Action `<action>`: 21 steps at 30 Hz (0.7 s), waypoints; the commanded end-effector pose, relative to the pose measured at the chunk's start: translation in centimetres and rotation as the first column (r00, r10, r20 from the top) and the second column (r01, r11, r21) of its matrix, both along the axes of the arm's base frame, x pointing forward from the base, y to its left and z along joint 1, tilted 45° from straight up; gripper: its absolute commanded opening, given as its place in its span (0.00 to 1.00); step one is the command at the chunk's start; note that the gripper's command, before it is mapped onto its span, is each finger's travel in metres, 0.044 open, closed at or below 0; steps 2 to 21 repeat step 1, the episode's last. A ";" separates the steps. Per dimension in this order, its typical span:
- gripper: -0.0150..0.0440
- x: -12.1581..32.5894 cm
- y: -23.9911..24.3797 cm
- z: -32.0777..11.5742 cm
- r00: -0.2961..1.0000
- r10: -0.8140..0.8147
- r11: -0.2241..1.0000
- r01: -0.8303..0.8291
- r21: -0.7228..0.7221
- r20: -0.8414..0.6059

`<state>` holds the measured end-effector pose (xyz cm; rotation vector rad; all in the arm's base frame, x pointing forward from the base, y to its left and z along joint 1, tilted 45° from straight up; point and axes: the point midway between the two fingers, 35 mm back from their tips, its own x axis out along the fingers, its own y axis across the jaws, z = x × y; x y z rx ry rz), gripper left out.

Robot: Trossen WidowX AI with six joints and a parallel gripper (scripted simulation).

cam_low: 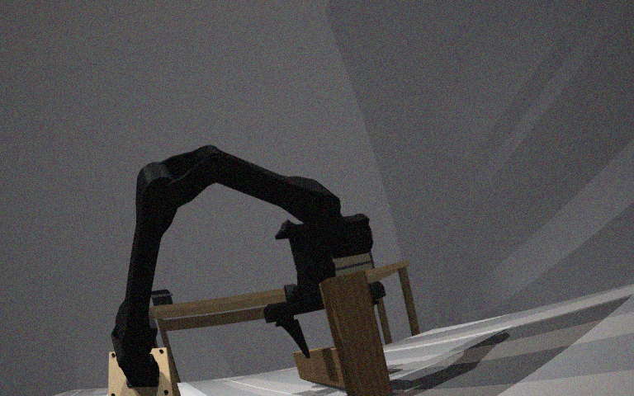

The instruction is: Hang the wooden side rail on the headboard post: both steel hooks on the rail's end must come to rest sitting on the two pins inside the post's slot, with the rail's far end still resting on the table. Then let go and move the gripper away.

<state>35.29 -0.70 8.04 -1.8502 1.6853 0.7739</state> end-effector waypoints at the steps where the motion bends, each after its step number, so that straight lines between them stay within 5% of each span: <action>1: 1.00 0.0 0.0 0.1 1.000 0.001 1.000 -0.001 0.000 0.001; 21: 1.00 0.0 0.0 0.1 1.000 0.001 1.000 -0.001 0.000 0.001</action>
